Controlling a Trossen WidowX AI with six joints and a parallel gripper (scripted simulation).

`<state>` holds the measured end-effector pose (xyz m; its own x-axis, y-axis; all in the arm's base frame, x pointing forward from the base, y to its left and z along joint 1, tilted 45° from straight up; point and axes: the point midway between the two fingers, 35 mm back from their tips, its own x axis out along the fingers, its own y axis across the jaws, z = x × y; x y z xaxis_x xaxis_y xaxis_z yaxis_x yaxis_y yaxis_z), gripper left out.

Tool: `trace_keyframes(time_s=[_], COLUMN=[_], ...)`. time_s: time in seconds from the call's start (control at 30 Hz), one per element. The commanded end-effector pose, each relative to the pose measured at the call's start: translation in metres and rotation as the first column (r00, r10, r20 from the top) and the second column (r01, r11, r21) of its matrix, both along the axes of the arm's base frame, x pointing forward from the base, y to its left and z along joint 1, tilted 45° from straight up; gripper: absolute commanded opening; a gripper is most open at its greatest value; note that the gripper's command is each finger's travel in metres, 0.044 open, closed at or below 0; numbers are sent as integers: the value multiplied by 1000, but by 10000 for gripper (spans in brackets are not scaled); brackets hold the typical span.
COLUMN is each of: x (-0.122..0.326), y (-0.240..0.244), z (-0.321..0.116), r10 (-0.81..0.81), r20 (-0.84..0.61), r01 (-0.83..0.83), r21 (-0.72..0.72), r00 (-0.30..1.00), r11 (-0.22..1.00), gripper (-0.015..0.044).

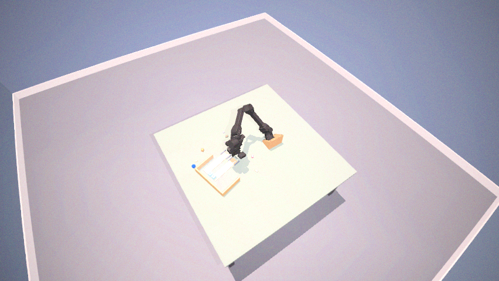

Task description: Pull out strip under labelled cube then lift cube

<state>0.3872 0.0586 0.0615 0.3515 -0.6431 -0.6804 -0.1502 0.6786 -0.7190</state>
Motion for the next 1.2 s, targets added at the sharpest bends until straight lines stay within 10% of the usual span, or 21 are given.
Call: trace_keyframes(time_s=[0.0,1.17], x=[2,3], y=[-38,-63], z=[-17,-43], r10=[-217,-221], r20=[-284,-290], r01=[211,214], r21=[-53,-55], r00=[934,931], r11=[976,975], gripper=[0,0])
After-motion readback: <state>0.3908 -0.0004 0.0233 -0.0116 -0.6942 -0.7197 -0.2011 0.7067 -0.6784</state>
